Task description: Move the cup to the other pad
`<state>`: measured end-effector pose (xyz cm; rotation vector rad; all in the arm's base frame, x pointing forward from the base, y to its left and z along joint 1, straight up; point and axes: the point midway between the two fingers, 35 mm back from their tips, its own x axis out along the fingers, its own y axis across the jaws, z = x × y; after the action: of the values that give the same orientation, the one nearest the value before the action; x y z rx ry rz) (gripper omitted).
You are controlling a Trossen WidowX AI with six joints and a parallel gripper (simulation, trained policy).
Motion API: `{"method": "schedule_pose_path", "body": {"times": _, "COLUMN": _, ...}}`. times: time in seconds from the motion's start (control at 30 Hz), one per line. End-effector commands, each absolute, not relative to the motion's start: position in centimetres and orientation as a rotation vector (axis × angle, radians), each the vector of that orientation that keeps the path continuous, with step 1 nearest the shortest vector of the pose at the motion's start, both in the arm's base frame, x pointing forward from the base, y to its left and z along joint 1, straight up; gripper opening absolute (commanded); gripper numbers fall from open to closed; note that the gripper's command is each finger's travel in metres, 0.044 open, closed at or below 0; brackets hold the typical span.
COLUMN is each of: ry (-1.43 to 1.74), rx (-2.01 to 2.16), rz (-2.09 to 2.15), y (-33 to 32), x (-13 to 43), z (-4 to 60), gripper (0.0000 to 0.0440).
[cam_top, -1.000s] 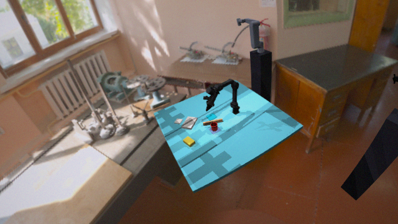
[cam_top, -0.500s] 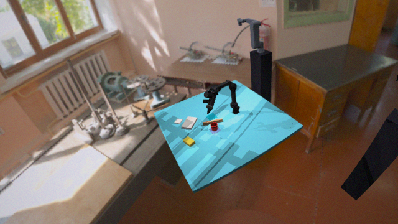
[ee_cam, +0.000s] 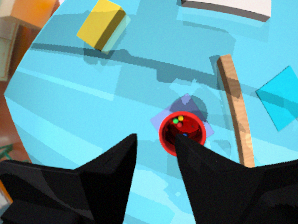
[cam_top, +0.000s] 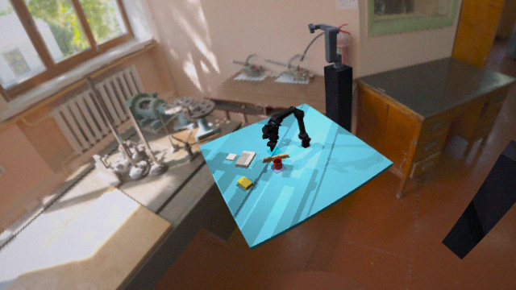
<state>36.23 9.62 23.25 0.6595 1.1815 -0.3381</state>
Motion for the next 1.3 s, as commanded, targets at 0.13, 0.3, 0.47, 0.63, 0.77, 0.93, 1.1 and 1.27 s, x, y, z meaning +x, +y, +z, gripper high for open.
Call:
{"method": "schedule_pose_path", "body": {"times": 0.13, "ry": 1.272, "rx": 0.628, "rz": -0.419, "y": 9.4, "x": 35.7, "z": 21.2, "gripper": 0.0148}}
{"method": "schedule_pose_path", "body": {"times": 0.3, "ry": 1.337, "rx": 0.600, "rz": -0.472, "y": 9.2, "x": 35.2, "z": 19.8, "gripper": 0.0155}}
{"method": "schedule_pose_path", "body": {"times": 0.47, "ry": 1.396, "rx": 0.570, "rz": -0.527, "y": 9.0, "x": 34.7, "z": 18.2, "gripper": 0.0163}}
{"method": "schedule_pose_path", "body": {"times": 0.63, "ry": 1.438, "rx": 0.546, "rz": -0.576, "y": 8.8, "x": 34.3, "z": 16.7, "gripper": 0.0170}}
{"method": "schedule_pose_path", "body": {"times": 0.77, "ry": 1.463, "rx": 0.531, "rz": -0.609, "y": 8.7, "x": 34.0, "z": 15.5, "gripper": 0.0174}}
{"method": "schedule_pose_path", "body": {"times": 0.93, "ry": 1.486, "rx": 0.514, "rz": -0.644, "y": 8.6, "x": 33.8, "z": 13.8, "gripper": 0.0178}}
{"method": "schedule_pose_path", "body": {"times": 1.1, "ry": 1.505, "rx": 0.499, "rz": -0.668, "y": 8.5, "x": 33.6, "z": 12.1, "gripper": 0.0183}}
{"method": "schedule_pose_path", "body": {"times": 1.27, "ry": 1.521, "rx": 0.482, "rz": -0.681, "y": 8.3, "x": 33.5, "z": 10.4, "gripper": 0.0185}}
